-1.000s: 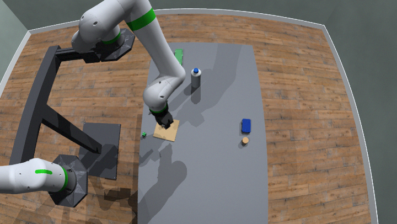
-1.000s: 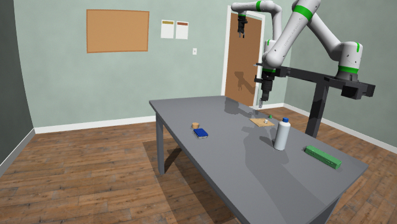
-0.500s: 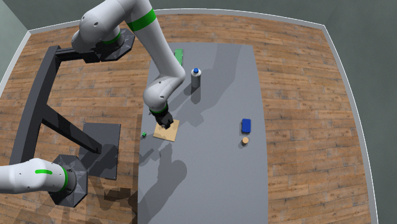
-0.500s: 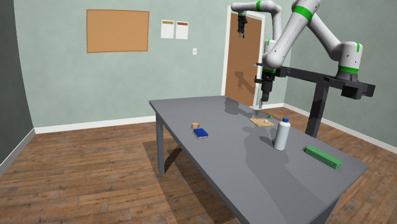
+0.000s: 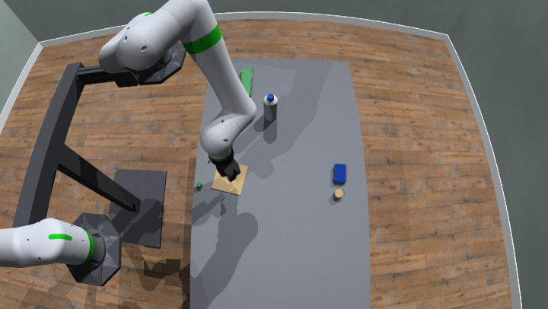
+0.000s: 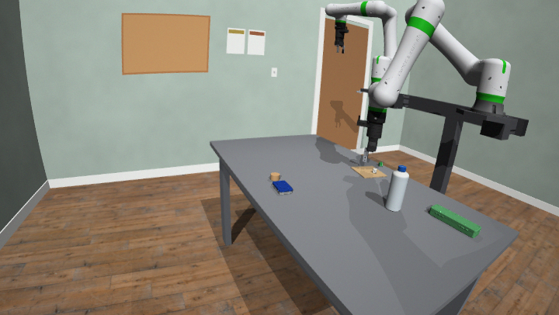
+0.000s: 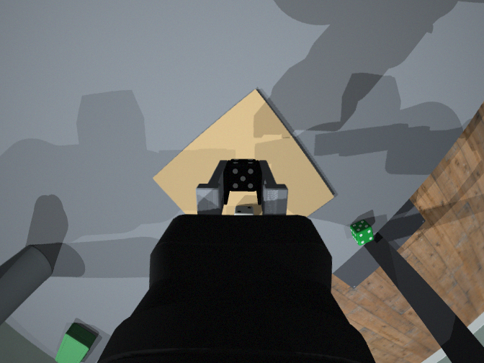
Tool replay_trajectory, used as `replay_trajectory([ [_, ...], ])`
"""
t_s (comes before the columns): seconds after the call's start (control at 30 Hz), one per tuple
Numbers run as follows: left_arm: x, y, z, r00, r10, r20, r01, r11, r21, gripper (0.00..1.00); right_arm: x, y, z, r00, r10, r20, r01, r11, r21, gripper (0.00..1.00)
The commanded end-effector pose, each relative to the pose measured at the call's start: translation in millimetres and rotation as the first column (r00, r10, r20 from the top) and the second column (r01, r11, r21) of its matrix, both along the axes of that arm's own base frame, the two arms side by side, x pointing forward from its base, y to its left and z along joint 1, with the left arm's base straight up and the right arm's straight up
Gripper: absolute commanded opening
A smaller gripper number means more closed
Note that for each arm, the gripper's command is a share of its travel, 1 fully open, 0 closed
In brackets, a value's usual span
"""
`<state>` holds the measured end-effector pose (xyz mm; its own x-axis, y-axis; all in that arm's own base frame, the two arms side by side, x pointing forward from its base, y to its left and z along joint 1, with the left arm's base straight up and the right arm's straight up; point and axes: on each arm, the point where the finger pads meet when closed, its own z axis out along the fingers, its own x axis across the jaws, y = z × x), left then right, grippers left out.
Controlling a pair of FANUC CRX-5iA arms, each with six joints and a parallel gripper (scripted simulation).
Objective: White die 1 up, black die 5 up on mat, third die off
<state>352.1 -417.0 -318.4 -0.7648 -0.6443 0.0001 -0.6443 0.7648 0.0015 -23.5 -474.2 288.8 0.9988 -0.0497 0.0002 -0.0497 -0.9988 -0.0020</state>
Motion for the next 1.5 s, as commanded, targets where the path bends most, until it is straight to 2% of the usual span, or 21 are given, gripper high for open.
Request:
replay_trajectory([
  [0.0, 1, -1, -16.5, 1.000, 0.000, 0.001, 0.000, 1.000, -0.001, 0.40, 0, 0, 0.9, 1.000, 0.000, 0.000, 0.000, 1.000, -0.002, 1.00],
  [0.17, 1, -1, -35.0, 1.000, 0.000, 0.001, 0.000, 1.000, -0.001, 0.40, 0, 0, 0.9, 1.000, 0.000, 0.000, 0.000, 1.000, -0.002, 1.00],
  [0.4, 1, -1, -43.7, 1.000, 0.000, 0.001, 0.000, 1.000, -0.001, 0.40, 0, 0, 0.9, 1.000, 0.000, 0.000, 0.000, 1.000, -0.002, 1.00],
  [1.47, 1, -1, -44.8, 1.000, 0.000, 0.001, 0.000, 1.000, -0.001, 0.40, 0, 0, 0.9, 1.000, 0.000, 0.000, 0.000, 1.000, -0.002, 1.00],
])
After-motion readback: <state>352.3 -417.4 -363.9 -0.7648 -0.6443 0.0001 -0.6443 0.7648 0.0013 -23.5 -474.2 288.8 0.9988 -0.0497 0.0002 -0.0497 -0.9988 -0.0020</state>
